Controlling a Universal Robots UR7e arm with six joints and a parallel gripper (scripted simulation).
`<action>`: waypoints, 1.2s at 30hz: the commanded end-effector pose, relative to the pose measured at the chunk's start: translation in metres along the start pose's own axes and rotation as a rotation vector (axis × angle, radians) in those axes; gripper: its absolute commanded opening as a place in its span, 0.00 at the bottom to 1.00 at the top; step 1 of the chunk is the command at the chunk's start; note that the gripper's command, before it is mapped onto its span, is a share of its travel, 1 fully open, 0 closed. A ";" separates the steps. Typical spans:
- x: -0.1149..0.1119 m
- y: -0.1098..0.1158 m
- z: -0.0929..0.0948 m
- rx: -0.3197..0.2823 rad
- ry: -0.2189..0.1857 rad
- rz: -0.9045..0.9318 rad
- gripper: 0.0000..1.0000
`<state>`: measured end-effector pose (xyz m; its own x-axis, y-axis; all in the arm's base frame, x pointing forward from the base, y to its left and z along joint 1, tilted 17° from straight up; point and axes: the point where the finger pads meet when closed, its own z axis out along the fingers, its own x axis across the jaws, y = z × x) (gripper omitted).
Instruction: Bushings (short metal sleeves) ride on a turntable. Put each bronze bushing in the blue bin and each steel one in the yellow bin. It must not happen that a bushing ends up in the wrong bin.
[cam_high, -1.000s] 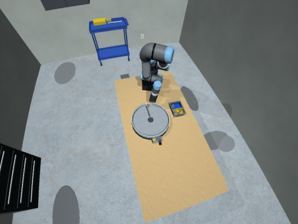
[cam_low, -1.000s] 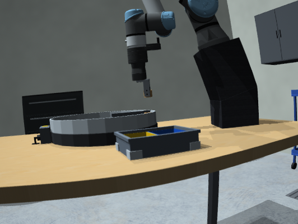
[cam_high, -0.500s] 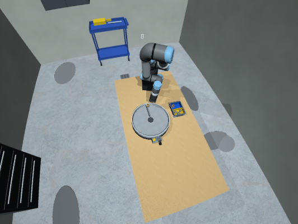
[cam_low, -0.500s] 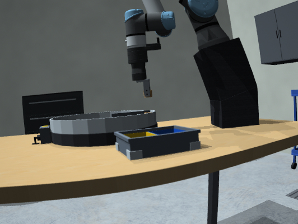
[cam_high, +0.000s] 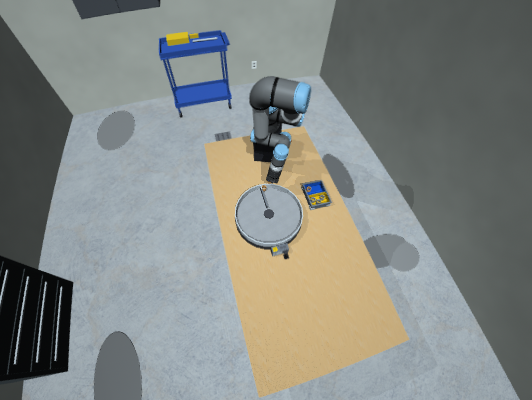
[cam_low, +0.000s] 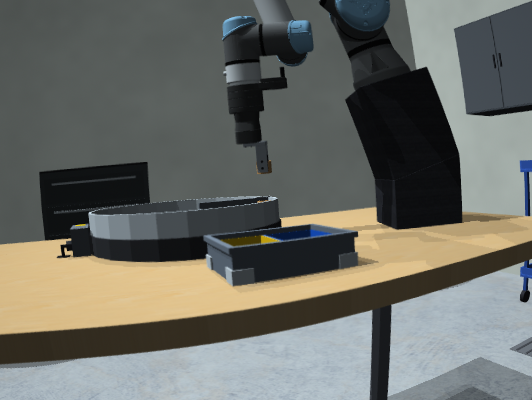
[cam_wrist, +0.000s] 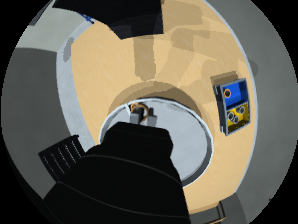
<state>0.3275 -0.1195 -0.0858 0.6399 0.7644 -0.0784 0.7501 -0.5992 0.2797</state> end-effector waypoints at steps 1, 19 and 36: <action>-0.001 0.000 0.000 -0.010 0.112 -0.109 0.00; 0.052 -0.019 -0.007 0.008 0.019 0.154 0.00; 0.146 -0.055 -0.019 0.025 0.055 0.431 0.00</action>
<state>0.3668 0.0032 -0.0931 0.8492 0.5228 0.0748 0.4901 -0.8328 0.2573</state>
